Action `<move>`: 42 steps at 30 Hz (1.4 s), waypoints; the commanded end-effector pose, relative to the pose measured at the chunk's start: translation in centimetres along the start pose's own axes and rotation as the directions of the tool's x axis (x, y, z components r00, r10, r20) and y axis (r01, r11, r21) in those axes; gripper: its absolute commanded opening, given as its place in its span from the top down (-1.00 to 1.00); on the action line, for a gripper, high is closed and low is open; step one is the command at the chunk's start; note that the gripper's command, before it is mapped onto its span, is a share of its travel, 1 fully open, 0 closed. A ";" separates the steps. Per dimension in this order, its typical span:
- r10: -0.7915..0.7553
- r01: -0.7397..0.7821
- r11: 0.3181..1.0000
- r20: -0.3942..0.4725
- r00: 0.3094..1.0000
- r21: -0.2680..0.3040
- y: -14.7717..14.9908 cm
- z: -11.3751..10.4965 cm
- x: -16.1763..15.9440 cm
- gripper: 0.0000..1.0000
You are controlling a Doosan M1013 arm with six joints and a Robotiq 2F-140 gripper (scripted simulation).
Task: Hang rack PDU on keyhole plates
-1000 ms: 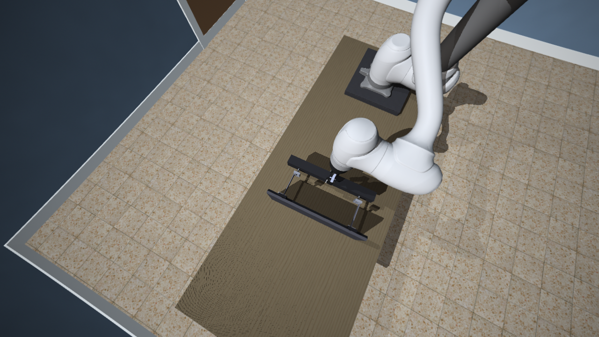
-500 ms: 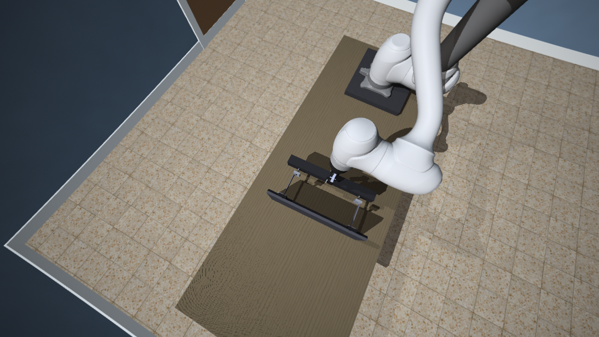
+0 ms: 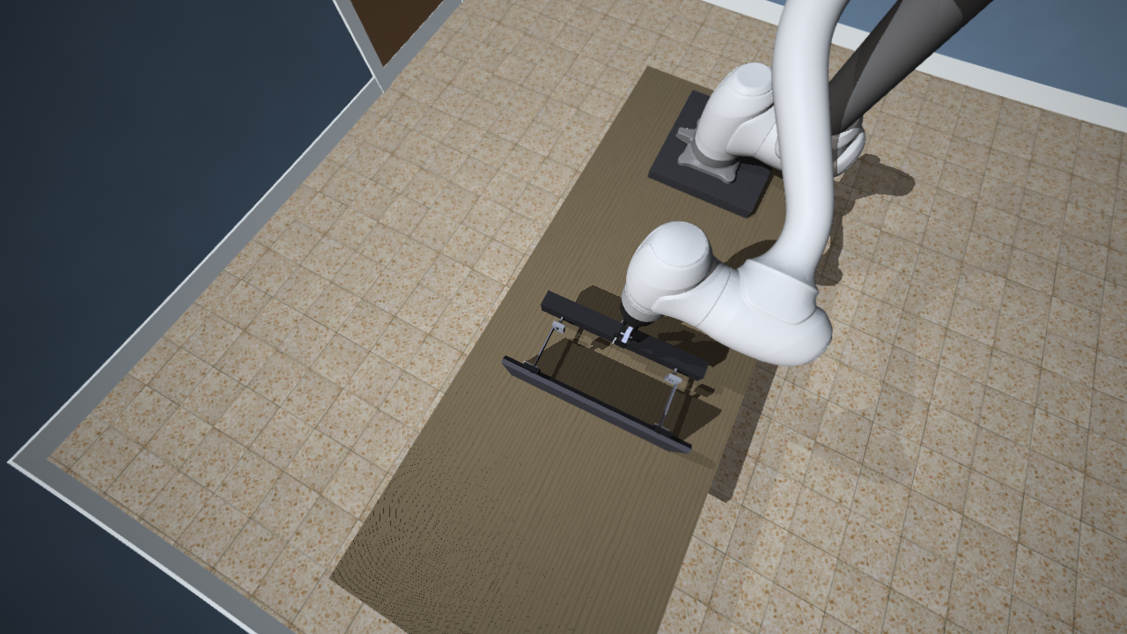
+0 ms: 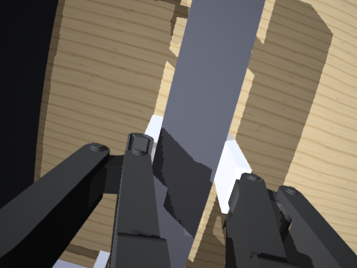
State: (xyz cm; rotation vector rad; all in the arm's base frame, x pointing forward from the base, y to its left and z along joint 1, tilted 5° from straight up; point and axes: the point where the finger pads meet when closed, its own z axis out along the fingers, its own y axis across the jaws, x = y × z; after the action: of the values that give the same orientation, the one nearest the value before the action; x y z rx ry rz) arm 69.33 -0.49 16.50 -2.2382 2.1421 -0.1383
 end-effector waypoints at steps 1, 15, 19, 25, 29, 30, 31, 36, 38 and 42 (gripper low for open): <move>-0.006 0.006 1.000 -0.006 1.000 -0.001 0.3 -0.1 -0.2 1.00; -0.005 0.005 1.000 0.003 1.000 -0.003 0.4 0.0 -0.3 1.00; -0.005 0.005 1.000 0.003 1.000 -0.003 0.4 0.0 -0.3 1.00; -0.005 0.005 1.000 0.003 1.000 -0.003 0.4 0.0 -0.3 1.00; -0.005 0.005 1.000 0.003 1.000 -0.003 0.4 0.0 -0.3 1.00; -0.005 0.005 1.000 0.003 1.000 -0.003 0.4 0.0 -0.3 1.00; -0.005 0.005 1.000 0.003 1.000 -0.003 0.4 0.0 -0.3 1.00; -0.005 0.005 1.000 0.005 1.000 -0.004 0.3 0.0 -0.3 1.00; -0.004 0.004 1.000 0.006 1.000 -0.004 0.2 0.0 -0.3 1.00; -0.004 0.004 1.000 0.008 1.000 -0.004 0.1 0.0 -0.3 1.00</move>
State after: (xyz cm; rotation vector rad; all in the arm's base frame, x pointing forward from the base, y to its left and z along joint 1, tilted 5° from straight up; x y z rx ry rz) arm 69.26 -0.47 16.49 -2.2434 2.1386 -0.1354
